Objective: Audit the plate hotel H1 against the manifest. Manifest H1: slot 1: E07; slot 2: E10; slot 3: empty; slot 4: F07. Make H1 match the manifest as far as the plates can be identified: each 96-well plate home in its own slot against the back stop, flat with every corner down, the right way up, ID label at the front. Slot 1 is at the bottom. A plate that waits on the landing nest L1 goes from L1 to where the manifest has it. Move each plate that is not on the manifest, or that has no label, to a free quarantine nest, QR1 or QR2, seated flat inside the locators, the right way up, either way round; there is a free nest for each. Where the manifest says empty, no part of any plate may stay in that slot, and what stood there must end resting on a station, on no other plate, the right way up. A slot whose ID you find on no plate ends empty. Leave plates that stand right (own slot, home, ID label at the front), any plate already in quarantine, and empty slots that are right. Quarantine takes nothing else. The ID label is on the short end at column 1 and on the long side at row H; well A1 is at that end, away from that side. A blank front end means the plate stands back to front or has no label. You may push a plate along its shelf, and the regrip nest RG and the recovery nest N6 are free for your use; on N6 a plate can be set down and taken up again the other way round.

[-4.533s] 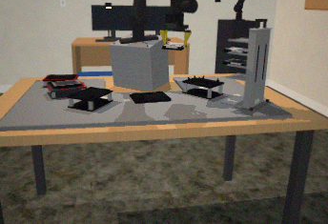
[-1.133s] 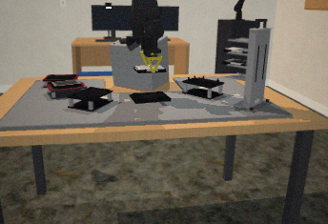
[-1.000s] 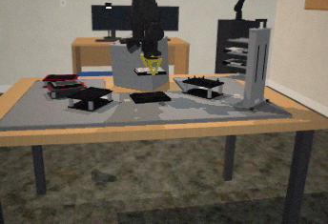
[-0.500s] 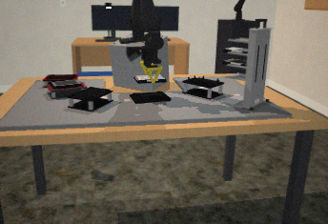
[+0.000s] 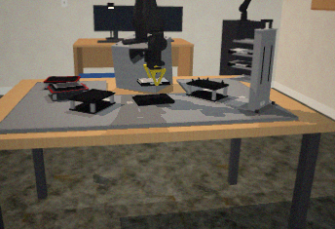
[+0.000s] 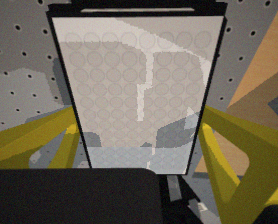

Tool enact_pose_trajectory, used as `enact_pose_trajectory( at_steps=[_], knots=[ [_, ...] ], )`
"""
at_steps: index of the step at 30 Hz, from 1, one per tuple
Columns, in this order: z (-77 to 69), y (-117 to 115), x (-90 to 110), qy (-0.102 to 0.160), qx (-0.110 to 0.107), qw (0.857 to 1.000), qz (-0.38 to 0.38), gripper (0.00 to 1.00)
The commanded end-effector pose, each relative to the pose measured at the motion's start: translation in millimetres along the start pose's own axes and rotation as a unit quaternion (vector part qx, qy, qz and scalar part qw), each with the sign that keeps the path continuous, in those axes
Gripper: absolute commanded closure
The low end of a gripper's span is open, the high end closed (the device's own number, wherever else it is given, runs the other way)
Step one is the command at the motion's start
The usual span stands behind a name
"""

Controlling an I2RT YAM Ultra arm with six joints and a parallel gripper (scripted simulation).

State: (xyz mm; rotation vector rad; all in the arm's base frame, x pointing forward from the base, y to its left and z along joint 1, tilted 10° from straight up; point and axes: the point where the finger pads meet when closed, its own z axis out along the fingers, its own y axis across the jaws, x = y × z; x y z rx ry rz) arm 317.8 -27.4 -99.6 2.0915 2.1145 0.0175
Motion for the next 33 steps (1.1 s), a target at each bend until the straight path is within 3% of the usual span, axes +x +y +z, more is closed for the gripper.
enact_pose_trajectory(
  at_steps=[1,3,10,33],
  knots=[
    [-6.2,-2.6,-0.5,-0.002,-0.005,1.0,-0.005,0.14],
    [-8.5,6.9,-1.1,-0.003,-0.016,1.0,-0.003,0.14],
    [-6.1,-2.6,-0.5,-0.002,-0.007,1.0,-0.004,0.14],
    [-6.8,-1.3,-0.9,-0.002,-0.009,1.0,-0.004,0.14]
  ],
)
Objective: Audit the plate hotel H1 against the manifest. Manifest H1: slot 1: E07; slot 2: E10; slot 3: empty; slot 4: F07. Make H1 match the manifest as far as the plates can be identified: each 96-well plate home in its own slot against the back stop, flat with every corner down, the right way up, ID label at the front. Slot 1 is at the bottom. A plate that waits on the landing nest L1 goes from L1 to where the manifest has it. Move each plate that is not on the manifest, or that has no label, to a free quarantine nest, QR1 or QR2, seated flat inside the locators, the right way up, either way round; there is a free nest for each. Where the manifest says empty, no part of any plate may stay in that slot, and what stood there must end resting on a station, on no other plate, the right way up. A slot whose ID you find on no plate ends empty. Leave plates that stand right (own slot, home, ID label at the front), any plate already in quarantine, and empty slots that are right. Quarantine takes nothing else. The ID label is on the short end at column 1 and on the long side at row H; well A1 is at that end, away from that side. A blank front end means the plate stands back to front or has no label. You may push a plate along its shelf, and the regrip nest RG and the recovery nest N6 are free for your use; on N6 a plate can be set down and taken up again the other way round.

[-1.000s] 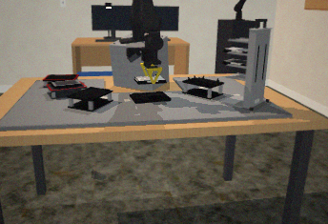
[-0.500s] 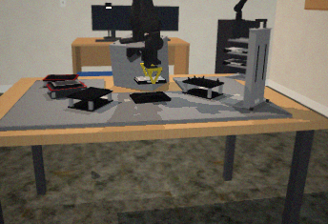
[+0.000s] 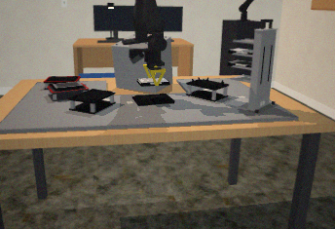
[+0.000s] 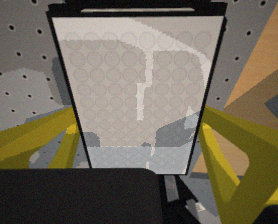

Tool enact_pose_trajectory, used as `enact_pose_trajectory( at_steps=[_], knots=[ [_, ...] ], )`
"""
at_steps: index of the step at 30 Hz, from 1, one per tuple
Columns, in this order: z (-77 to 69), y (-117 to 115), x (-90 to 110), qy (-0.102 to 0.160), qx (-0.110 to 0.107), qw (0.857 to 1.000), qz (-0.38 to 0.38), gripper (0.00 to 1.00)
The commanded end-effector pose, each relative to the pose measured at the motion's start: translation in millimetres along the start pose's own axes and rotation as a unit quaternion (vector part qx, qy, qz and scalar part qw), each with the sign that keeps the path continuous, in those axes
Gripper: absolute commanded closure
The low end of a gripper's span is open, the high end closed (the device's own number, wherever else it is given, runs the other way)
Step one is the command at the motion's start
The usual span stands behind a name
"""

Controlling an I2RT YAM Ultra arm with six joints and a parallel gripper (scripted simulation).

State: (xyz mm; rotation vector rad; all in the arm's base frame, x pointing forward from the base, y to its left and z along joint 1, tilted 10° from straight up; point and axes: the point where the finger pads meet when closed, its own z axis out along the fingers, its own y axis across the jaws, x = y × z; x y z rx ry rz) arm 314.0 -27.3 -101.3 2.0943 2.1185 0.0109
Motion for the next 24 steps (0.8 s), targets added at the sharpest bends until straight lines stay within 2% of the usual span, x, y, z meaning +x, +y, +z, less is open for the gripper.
enact_pose_trajectory(
  at_steps=[1,4,9,10,12,14,17,20,24],
  knots=[
    [-7.9,2,-1,-0.002,-0.012,1.0,-0.003,0.14],
    [-6.7,5,-2,-0.003,-0.017,1.0,-0.002,0.14],
    [-0.3,-1,-2,-0.002,-0.008,1.0,-0.002,0.14],
    [-0.3,10,-3,-0.003,-0.014,1.0,-0.001,0.14],
    [3.4,10,-3,-0.003,-0.014,1.0,0.0,0.14],
    [0.8,13,-4,-0.003,-0.021,1.0,0.001,0.14],
    [6.4,11,-2,-0.003,-0.016,1.0,-0.002,0.14],
    [4.7,16,-3,-0.003,-0.023,1.0,0.0,0.14],
    [10.3,14,-3,-0.003,-0.019,1.0,0.0,0.14]
  ],
)
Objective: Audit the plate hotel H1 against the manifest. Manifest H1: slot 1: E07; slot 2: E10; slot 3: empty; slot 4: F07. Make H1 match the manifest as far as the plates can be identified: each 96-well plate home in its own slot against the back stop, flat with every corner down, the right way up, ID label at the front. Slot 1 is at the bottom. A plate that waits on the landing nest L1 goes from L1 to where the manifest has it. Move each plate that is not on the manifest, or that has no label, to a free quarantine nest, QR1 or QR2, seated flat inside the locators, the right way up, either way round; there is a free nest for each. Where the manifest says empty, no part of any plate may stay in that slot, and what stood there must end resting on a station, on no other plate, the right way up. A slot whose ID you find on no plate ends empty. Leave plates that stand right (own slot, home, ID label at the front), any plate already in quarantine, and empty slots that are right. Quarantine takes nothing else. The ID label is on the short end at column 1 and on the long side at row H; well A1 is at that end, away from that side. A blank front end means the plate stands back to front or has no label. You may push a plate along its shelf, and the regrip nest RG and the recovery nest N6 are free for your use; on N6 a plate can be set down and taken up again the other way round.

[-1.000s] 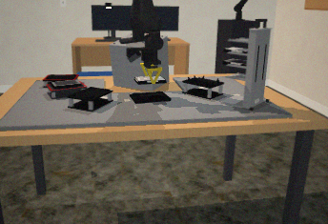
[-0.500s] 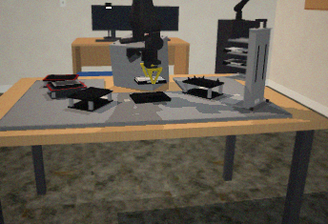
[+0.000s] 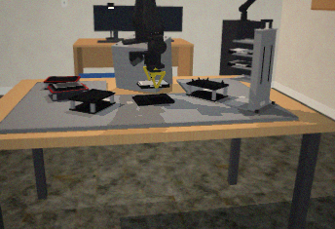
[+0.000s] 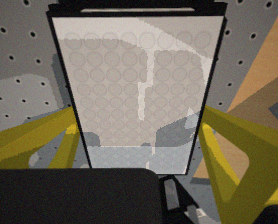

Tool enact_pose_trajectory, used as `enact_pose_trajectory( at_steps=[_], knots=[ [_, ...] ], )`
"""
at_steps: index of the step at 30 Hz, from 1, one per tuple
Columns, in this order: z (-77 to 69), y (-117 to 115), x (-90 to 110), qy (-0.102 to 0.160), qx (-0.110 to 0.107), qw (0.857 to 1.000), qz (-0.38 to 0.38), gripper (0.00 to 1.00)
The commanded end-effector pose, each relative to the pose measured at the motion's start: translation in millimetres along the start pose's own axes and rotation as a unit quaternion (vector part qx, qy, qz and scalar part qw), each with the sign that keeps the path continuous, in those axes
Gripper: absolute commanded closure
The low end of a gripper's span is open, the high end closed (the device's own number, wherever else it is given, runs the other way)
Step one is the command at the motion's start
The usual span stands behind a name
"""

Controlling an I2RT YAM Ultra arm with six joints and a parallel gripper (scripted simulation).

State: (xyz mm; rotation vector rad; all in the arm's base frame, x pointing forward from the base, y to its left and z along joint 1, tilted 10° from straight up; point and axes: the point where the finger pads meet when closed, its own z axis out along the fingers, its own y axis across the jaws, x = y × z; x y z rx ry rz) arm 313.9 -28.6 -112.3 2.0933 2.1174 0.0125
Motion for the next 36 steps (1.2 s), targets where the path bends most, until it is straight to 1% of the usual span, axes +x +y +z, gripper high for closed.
enact_pose_trajectory(
  at_steps=[1,2,3,4,6,8,10,14,16,23,25,27,29,31,33,36],
  knots=[
    [-0.7,15,-3,-0.003,-0.018,1.0,0.0,0.14],
    [-0.7,15,-3,-0.003,-0.018,1.0,0.0,0.14],
    [-9.8,24,-3,-0.003,-0.035,0.999,0.0,0.14],
    [-7.9,23,-3,-0.003,-0.033,0.999,0.0,0.14],
    [2.6,15,-3,-0.002,-0.017,1.0,-0.001,0.14],
    [4.0,15,-3,-0.003,-0.017,1.0,0.0,0.14],
    [1.9,18,-4,-0.003,-0.023,1.0,0.001,0.14],
    [7.9,16,-2,-0.003,-0.017,1.0,-0.002,0.14],
    [5.6,19,-3,-0.003,-0.024,1.0,0.0,0.14],
    [13.2,12,-3,-0.003,-0.014,1.0,0.0,0.14],
    [10.7,16,-3,-0.003,-0.021,1.0,-0.001,0.14],
    [15.7,14,-3,-0.002,-0.016,1.0,-0.001,0.14],
    [16.9,15,-3,-0.003,-0.017,1.0,0.0,0.14],
    [14.4,19,-4,-0.003,-0.023,1.0,0.001,0.14],
    [19.6,15,-3,-0.003,-0.017,1.0,0.0,0.14],
    [20.2,15,-3,-0.003,-0.017,1.0,-0.001,0.14]
  ],
)
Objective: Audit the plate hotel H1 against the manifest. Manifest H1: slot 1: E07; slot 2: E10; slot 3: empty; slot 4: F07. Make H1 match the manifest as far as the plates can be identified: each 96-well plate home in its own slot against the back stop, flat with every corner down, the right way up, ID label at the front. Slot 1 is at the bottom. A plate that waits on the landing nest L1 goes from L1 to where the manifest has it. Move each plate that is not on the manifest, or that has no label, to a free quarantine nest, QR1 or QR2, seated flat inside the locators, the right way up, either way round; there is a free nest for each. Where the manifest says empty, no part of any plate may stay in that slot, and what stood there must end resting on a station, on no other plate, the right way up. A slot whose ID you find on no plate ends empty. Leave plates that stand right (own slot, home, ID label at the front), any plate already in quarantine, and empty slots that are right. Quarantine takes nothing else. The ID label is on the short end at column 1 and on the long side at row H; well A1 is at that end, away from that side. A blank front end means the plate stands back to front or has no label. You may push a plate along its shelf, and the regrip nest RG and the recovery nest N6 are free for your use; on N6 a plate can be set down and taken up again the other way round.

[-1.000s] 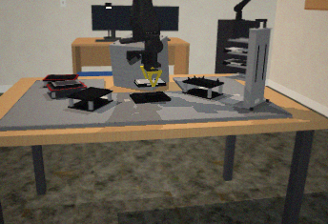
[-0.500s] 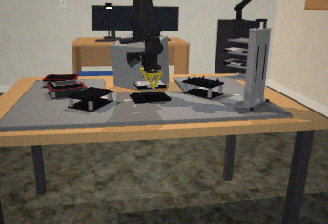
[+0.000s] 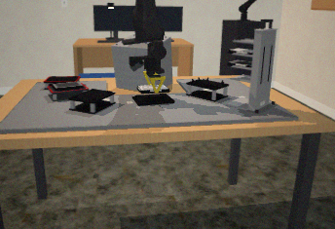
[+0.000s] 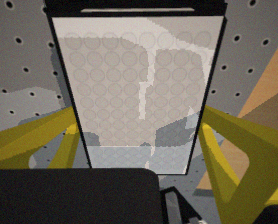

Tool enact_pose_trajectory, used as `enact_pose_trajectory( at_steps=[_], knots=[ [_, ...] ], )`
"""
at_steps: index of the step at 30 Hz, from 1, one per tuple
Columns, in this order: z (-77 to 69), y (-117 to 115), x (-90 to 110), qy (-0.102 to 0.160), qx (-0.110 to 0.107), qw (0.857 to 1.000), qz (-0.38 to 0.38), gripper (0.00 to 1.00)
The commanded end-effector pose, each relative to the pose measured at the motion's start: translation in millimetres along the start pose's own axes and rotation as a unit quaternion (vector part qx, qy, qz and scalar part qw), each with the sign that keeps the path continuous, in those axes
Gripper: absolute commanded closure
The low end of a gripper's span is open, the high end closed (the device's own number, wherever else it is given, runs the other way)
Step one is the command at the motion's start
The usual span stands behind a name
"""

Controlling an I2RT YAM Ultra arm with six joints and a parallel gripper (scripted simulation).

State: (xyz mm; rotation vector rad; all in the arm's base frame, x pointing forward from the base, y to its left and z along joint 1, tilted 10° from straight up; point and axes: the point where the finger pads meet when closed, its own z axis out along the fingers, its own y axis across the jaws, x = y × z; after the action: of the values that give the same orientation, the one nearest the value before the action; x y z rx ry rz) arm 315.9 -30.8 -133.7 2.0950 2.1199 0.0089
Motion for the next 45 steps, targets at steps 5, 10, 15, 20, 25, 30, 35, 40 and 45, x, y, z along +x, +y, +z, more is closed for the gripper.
enact_pose_trajectory(
  at_steps=[5,10,15,20,25,30,35,40,45],
  knots=[
    [1.9,16,-4,-0.003,-0.019,1.0,0.0,0.14],
    [4.6,14,-3,-0.003,-0.018,1.0,-0.001,0.14],
    [6.4,18,-4,-0.003,-0.022,1.0,0.001,0.14],
    [10.8,15,-4,-0.003,-0.018,1.0,0.001,0.14],
    [11.9,18,-3,-0.003,-0.023,1.0,0.0,0.14],
    [13.7,20,-5,-0.004,-0.025,1.0,0.002,0.14],
    [10.5,19,-3,-0.003,-0.026,1.0,-0.002,0.14],
    [23.3,12,-2,-0.002,-0.015,1.0,-0.002,0.14],
    [26.4,16,-4,-0.003,-0.018,1.0,0.0,0.14]
  ],
)
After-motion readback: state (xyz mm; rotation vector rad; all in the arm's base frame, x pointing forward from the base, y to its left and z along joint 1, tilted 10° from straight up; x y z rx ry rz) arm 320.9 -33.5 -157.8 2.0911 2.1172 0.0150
